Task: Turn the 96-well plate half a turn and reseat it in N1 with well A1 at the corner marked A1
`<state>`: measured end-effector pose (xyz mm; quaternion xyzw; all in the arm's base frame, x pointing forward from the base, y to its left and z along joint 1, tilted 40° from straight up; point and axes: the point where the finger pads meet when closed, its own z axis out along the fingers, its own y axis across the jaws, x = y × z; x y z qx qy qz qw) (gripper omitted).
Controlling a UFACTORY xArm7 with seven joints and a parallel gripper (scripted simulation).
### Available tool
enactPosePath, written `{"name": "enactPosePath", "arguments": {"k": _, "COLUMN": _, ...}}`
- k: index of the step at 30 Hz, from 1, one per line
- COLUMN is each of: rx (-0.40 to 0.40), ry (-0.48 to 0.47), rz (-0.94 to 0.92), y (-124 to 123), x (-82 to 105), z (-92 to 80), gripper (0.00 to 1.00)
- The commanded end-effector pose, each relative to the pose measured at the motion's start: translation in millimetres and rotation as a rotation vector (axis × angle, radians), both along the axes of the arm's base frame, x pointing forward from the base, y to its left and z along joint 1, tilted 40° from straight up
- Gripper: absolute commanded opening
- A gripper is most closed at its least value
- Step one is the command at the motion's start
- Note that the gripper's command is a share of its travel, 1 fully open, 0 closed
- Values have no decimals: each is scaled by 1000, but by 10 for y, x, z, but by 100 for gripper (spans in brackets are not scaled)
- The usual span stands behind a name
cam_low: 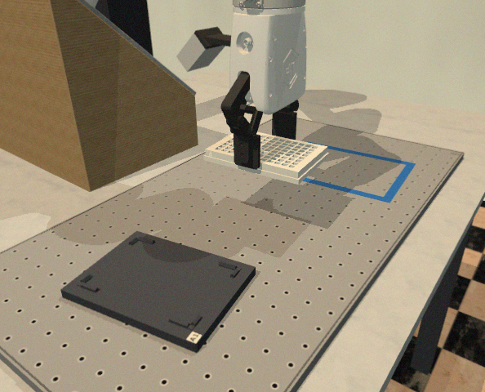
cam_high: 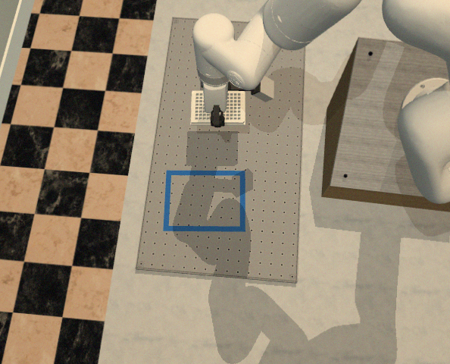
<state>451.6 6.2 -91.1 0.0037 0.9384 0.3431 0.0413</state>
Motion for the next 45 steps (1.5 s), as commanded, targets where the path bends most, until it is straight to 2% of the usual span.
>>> {"name": "enactPosePath", "arguments": {"k": 1, "rx": -3, "ry": -2, "rz": -5, "y": 59, "x": 27, "z": 74, "gripper": 0}}
{"name": "enactPosePath", "arguments": {"k": 45, "rx": -2, "ry": -2, "rz": -5, "y": 1090, "x": 209, "z": 904, "gripper": 0}}
